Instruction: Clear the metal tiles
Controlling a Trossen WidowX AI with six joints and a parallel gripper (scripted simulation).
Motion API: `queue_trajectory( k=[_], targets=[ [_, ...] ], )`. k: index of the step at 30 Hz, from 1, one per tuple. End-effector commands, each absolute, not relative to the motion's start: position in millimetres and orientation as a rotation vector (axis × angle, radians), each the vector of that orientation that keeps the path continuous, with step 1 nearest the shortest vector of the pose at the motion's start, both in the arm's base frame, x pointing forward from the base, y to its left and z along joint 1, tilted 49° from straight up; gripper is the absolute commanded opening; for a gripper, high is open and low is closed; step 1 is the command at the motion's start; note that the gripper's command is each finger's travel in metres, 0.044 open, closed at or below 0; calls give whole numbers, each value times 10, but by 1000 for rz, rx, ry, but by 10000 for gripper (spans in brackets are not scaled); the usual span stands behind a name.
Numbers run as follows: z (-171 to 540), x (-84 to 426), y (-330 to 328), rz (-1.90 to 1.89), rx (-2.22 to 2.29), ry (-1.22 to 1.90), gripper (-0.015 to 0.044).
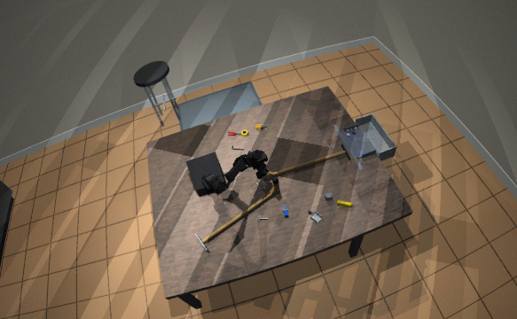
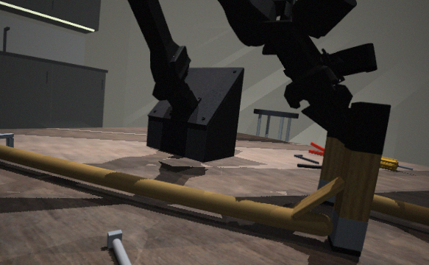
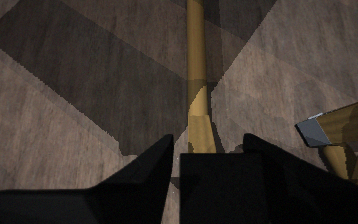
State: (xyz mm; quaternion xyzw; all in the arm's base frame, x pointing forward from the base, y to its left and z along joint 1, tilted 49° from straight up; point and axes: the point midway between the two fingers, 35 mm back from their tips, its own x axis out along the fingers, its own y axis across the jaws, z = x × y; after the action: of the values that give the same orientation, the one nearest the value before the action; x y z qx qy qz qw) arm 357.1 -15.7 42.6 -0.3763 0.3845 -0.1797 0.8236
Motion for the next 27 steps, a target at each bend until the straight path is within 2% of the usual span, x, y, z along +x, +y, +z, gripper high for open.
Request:
queue_trajectory(
  k=[1, 6, 27],
  targets=[
    [422, 3573, -158, -382, -801, 819, 315],
    [466, 3519, -96, -381, -799, 821, 440],
    [728, 3181, 188, -382, -802, 817, 440]
  ],
)
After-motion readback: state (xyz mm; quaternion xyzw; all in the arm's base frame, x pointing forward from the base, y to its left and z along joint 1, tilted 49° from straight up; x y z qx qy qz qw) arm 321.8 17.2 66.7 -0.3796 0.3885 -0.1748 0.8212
